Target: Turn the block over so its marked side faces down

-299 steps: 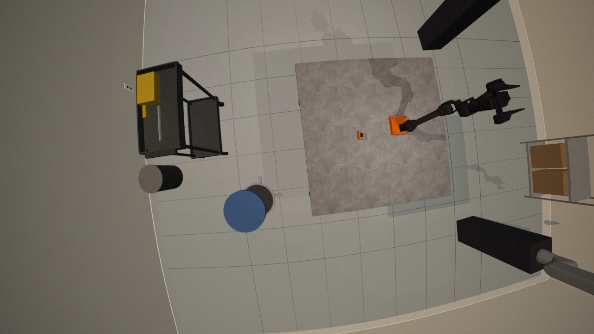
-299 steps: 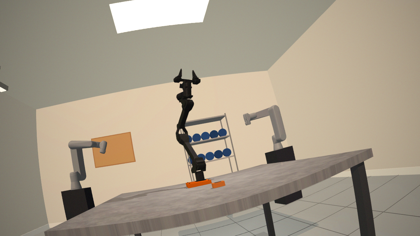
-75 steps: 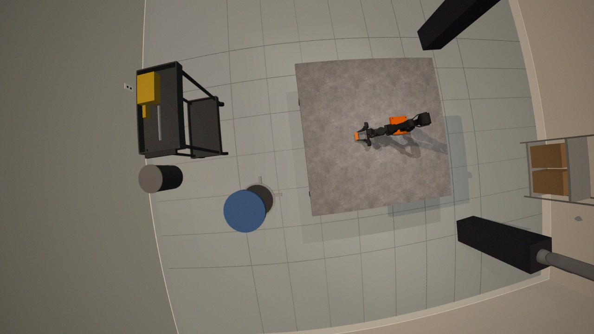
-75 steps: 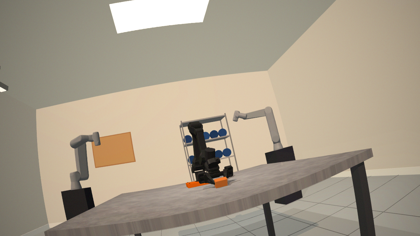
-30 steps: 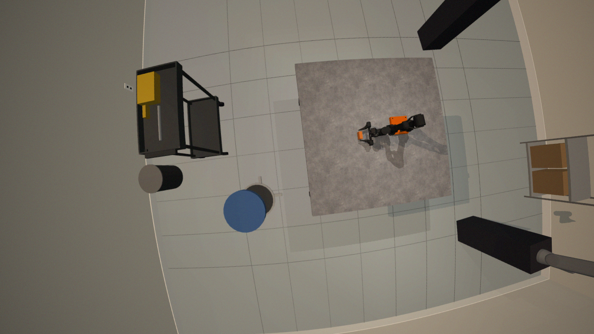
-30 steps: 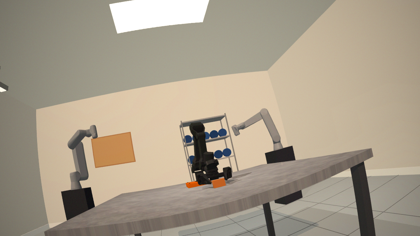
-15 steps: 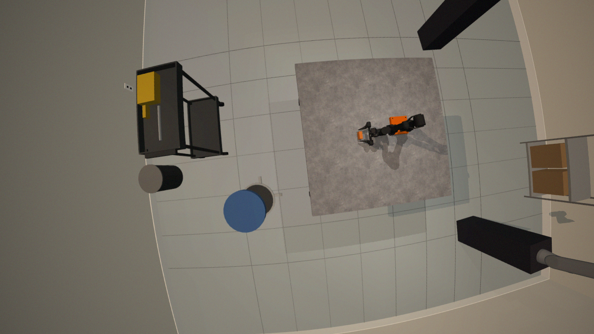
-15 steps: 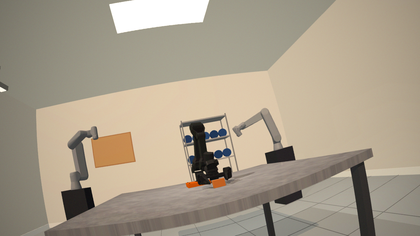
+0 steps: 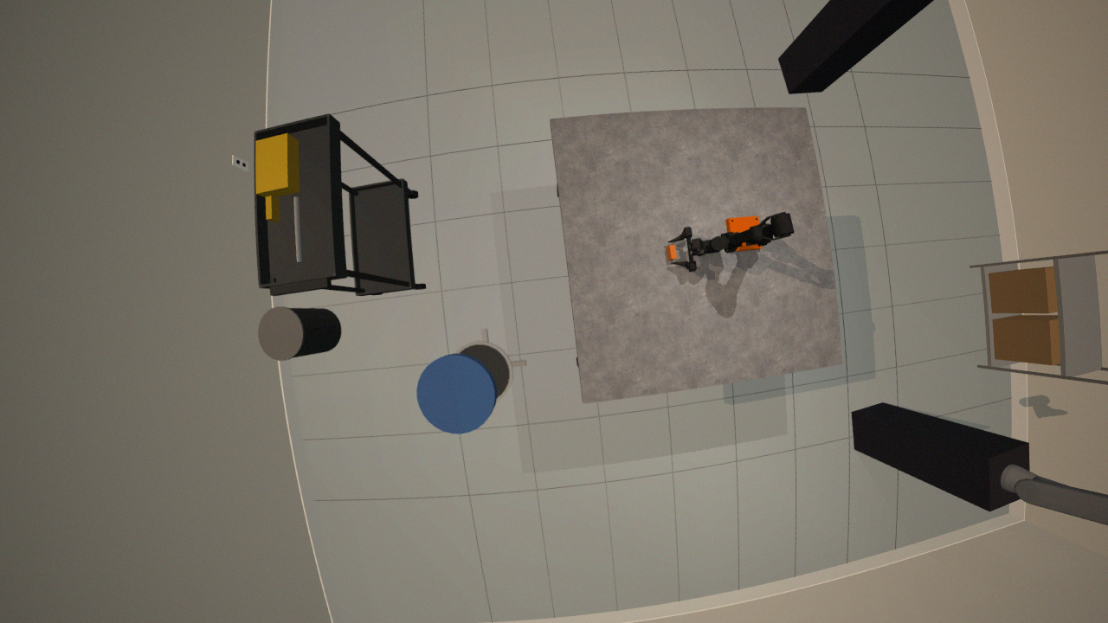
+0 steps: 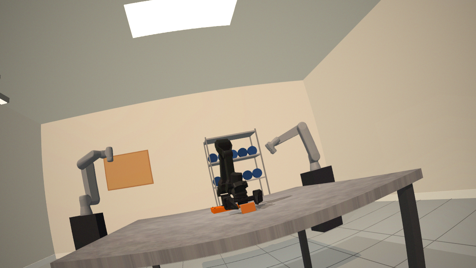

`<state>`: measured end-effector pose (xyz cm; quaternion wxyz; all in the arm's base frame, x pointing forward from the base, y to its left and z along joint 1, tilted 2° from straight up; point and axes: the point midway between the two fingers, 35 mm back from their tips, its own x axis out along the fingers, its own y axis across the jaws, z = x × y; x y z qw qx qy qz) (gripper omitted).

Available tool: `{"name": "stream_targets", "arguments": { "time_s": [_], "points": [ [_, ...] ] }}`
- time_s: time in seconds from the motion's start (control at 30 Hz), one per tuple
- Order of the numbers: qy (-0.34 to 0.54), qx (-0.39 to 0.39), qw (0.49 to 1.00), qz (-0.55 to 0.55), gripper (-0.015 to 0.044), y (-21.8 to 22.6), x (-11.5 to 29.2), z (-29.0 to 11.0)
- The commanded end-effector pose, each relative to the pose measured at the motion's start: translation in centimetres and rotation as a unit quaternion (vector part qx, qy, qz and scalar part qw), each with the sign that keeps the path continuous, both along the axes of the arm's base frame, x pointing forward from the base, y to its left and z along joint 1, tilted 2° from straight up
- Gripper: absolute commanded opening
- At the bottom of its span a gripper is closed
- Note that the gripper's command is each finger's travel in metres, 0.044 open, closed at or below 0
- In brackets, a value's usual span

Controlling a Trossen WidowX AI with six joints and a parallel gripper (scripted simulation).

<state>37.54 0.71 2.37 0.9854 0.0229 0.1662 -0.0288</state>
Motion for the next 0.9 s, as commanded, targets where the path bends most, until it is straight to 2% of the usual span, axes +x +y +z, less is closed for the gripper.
{"name": "stream_targets", "arguments": {
  "time_s": [0.0,0.3,0.57,0.87],
  "points": [
    [0.0,0.001,1.0,-0.002,0.044,-0.1,0.0,0.0],
    [0.125,0.007,0.992,0.005,0.044,0.1,1.9,1.3],
    [0.259,0.018,0.966,0.008,0.044,-0.1,-0.8,6.2],
    [0.288,0.02,0.957,0.008,0.044,-0.2,-2.1,7.2]
  ]
}}
